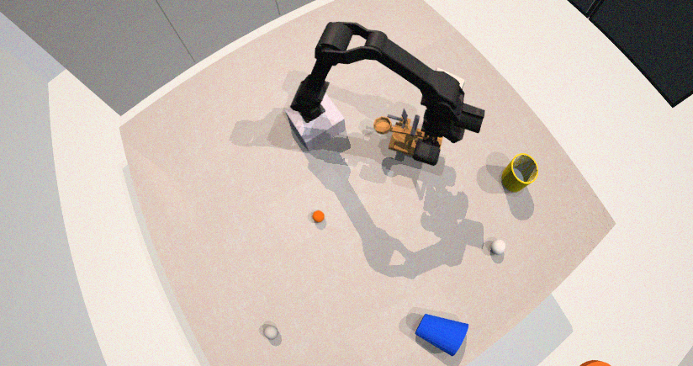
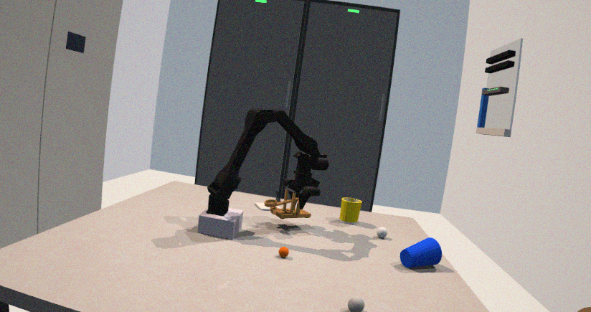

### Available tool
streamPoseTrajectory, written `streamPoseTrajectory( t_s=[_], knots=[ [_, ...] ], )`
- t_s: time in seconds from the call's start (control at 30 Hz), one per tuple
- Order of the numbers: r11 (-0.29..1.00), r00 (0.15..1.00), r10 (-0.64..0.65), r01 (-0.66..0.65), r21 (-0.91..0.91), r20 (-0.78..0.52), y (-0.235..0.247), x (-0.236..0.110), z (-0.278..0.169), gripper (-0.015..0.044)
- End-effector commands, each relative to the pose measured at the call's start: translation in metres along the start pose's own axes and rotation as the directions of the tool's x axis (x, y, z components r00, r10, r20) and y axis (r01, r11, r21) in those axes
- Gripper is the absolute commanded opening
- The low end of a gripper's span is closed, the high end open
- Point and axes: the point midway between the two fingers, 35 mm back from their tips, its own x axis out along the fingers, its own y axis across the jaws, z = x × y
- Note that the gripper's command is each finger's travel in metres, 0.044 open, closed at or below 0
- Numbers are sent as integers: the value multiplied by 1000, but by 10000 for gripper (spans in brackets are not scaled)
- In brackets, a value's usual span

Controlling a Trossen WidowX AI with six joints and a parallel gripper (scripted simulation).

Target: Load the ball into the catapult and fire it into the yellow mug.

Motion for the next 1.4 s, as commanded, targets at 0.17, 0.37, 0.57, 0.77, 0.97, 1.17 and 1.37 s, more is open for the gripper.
streamPoseTrajectory(
  t_s=[0.17, 0.37, 0.57, 0.77, 0.97, 1.17, 1.37],
  knots=[
    [1000, 1000, -7, 7, 15, 2, 0, 7, 3, 0],
    [1000, 1000, -7, 7, 15, 2, 1, 17, 3, 0],
    [1000, 1000, -7, 7, 15, 2, 1, 27, 4, 0],
    [1000, 1000, -7, 7, 15, 2, 1, 37, 3, 0],
    [1000, 1000, -7, 7, 15, 2, 1, 47, 3, 0],
    [1000, 1000, -5, 5, 13, 4, 1, 43, 4, 0],
    [1000, 1000, -5, 5, 13, 4, 1, 43, 4, 131]
  ],
)
